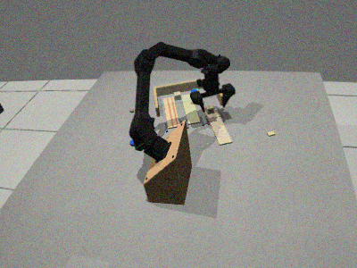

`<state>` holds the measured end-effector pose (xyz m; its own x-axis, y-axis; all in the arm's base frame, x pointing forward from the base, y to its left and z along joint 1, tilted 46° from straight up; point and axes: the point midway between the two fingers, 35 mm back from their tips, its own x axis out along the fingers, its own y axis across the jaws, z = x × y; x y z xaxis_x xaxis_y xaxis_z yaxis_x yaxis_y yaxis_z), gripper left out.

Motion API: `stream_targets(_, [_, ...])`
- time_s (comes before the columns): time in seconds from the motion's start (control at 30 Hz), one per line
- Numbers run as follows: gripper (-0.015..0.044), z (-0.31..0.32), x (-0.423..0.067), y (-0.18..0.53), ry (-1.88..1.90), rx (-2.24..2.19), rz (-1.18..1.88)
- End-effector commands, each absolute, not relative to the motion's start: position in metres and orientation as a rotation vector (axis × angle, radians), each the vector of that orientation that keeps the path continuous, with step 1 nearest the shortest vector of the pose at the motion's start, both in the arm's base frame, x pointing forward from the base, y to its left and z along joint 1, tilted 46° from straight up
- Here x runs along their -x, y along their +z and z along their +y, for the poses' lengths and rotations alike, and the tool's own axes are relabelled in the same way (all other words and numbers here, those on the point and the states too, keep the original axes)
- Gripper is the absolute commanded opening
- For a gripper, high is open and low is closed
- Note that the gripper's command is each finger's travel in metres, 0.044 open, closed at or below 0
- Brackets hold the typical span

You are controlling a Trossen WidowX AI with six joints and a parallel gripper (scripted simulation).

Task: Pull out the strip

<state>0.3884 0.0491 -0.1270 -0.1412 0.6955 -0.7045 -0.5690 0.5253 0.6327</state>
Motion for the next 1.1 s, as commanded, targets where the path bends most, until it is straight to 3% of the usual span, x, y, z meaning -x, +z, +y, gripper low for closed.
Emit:
stream_targets(0.0, [0.044, 0.056, -0.401, -0.121, 1.1, -0.134, 1.319])
stream_targets(0.43, [0.044, 0.076, -0.439, -0.103, 1.101, -0.134, 1.316])
stream_targets(0.67, [0.0256, 0.082, -0.438, -0.109, 1.101, -0.134, 1.316])
stream_targets(1.07, [0.025, 0.096, -0.436, -0.123, 1.102, -0.135, 1.316])
